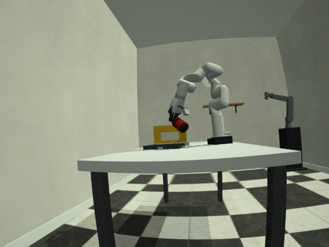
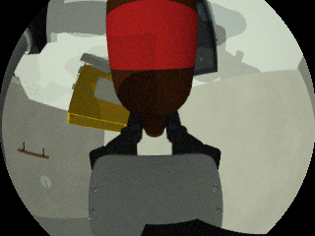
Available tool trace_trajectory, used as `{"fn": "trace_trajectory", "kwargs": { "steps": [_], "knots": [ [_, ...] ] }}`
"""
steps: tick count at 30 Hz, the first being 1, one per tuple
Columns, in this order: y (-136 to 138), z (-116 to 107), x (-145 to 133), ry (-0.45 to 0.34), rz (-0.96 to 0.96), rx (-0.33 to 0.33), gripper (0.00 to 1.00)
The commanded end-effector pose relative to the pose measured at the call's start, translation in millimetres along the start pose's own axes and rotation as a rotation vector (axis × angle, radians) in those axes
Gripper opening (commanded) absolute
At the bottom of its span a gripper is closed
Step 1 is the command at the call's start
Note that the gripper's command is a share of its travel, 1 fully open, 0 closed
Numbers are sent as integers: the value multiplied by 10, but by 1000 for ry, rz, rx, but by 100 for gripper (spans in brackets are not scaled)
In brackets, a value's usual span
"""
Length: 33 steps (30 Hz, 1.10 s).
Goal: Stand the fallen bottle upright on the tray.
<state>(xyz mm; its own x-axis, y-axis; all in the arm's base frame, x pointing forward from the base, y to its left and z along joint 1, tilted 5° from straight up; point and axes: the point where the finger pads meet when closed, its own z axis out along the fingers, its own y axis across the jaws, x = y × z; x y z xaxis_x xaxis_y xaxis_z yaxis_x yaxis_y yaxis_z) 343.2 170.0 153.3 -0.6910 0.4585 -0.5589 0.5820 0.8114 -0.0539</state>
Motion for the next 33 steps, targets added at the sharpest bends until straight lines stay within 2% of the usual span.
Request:
{"fn": "trace_trajectory", "kwargs": {
  "steps": [1,19,33],
  "knots": [
    [12,-12,-10,-2,2,-4,0],
    [11,-11,-9,-6,2,-3,0],
    [2,-8,1,-56,0,3,0]
  ]
}}
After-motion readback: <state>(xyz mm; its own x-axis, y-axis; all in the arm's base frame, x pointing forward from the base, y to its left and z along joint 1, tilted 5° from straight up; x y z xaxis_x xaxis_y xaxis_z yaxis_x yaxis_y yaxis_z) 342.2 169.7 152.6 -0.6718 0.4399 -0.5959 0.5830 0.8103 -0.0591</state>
